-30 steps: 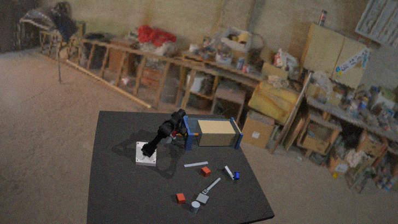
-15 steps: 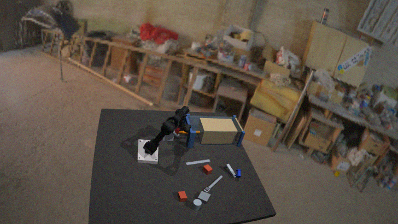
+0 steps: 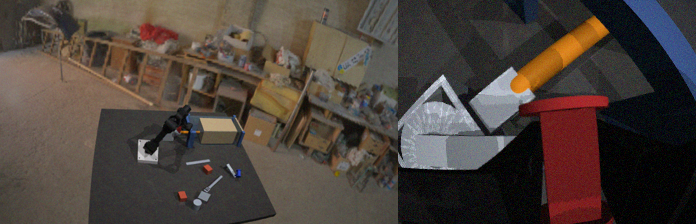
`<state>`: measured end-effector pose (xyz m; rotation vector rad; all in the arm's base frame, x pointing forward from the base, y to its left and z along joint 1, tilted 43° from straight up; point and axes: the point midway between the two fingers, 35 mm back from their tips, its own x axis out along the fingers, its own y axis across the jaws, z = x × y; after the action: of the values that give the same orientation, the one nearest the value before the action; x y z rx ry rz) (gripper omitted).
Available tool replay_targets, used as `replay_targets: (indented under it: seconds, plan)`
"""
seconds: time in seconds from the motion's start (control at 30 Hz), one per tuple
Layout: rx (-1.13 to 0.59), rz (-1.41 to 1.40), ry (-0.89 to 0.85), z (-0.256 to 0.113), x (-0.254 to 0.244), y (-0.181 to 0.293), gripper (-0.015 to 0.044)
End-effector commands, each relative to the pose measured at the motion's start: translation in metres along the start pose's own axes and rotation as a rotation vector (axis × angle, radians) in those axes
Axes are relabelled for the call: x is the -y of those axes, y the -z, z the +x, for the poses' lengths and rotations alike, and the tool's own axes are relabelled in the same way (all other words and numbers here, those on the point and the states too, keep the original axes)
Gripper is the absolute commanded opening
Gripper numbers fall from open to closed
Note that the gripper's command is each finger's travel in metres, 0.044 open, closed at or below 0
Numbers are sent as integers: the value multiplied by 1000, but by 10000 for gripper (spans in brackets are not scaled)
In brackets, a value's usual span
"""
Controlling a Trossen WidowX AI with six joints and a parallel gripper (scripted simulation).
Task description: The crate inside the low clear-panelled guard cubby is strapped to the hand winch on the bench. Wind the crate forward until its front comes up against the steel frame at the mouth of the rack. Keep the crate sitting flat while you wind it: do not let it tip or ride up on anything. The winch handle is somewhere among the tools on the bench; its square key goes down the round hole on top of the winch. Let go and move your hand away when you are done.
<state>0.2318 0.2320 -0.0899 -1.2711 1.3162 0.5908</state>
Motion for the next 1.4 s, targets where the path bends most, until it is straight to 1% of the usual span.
replay_targets:
  seconds: [0.0, 1.37]
  plan:
    - [4, 2, -1, 6, 0, -8, 0]
    - [9, 3, -2, 27, -22, -57, 0]
